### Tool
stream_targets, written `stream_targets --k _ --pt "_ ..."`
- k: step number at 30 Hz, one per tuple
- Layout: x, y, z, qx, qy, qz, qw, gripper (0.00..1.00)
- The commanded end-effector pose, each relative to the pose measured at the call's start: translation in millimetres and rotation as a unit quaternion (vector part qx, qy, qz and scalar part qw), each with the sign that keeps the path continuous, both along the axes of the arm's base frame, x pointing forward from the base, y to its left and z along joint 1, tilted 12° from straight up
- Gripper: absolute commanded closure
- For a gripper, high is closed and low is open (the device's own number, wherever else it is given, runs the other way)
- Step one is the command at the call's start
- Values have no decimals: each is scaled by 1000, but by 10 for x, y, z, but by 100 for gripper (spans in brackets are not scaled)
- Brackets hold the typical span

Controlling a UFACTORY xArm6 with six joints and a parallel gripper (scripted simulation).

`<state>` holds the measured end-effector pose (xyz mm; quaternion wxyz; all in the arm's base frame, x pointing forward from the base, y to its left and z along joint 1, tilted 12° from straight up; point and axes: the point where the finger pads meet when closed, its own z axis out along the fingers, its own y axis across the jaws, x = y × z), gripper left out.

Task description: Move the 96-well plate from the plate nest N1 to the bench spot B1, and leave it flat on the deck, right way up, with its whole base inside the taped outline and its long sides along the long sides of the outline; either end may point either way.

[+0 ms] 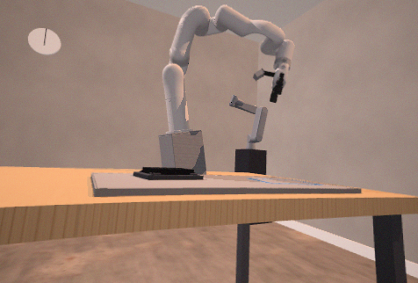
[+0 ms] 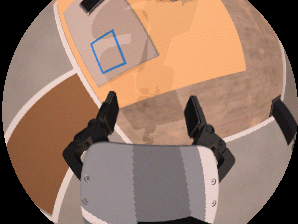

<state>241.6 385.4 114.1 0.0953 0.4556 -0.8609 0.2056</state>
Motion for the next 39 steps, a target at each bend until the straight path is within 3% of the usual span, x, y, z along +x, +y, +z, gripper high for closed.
stream_targets --k 1,8,19,28,36,39 --pt "5 13 16 2 -1 0 1000 0" --pt "264 -130 -36 11 -42 -91 995 0" --pt "472 -276 -92 17 -81 -180 980 0" --pt "743 -496 -168 23 -129 -293 947 0" --pt "854 -599 -201 25 -150 -344 926 0" --pt "959 -702 -233 27 -168 -386 907 0"
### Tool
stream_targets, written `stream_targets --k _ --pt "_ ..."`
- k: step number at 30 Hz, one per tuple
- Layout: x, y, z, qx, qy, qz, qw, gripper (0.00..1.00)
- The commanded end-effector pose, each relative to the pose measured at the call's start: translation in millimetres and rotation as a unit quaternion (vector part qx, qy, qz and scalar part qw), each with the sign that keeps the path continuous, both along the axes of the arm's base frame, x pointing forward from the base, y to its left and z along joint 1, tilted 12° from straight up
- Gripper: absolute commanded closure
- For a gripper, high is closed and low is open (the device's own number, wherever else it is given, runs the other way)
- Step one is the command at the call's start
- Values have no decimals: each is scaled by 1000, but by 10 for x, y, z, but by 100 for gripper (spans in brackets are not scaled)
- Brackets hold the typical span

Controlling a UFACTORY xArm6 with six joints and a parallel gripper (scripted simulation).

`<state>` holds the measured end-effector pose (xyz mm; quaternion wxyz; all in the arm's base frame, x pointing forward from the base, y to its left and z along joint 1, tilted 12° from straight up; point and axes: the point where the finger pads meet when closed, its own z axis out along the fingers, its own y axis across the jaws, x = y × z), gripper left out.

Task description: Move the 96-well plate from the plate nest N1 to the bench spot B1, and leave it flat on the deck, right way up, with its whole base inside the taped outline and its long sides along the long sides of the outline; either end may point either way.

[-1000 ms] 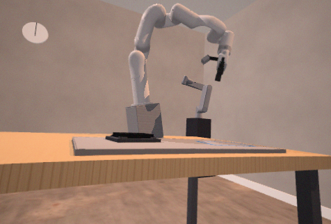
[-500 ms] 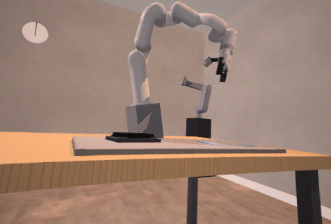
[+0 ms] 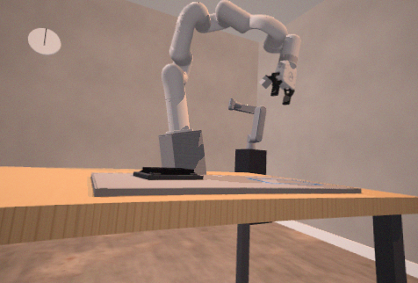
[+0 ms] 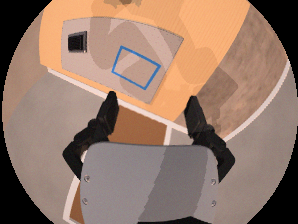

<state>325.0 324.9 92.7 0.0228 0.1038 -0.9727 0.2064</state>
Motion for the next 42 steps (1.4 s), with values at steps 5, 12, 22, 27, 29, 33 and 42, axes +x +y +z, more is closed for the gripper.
stream_targets --k 5,12,22,27,29,33,42 --pt "228 -205 -51 7 -47 -106 993 0" --pt "387 -391 -103 10 -79 -187 979 0" --pt "563 -624 -165 13 -118 -285 951 0" --pt "670 -783 -204 15 -142 -347 927 0" --pt "670 -783 -204 15 -144 -351 925 0" --pt "721 -867 -225 15 -155 -379 912 0" --pt "860 -1117 -284 17 -189 -469 863 0"
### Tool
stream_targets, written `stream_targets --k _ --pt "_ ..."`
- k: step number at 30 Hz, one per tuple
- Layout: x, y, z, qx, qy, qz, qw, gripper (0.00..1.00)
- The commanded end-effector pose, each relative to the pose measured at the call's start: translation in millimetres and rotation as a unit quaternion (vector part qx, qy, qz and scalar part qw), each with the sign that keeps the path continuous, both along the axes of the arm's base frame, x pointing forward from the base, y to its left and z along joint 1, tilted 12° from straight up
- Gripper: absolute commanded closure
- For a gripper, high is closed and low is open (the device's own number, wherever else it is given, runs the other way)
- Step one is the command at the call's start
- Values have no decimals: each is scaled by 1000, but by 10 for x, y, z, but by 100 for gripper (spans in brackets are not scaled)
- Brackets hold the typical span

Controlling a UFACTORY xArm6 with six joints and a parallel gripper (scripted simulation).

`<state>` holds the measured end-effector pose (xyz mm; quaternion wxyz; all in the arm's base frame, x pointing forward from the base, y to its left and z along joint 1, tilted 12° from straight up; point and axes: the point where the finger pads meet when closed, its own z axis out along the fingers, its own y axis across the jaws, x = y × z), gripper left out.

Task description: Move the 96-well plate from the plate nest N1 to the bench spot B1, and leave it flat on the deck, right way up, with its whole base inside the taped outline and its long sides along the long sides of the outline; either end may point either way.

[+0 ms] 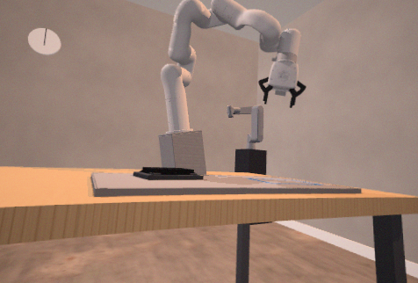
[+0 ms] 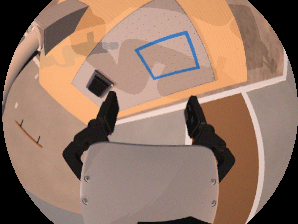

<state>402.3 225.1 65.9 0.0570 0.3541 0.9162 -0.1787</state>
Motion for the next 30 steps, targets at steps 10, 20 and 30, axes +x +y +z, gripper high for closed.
stream_targets --k 10,20,30 --pt "224 -415 -82 5 -66 -164 984 0" --pt "321 -676 -139 6 -104 -271 957 0" --pt "399 -940 -194 7 -137 -366 920 0"
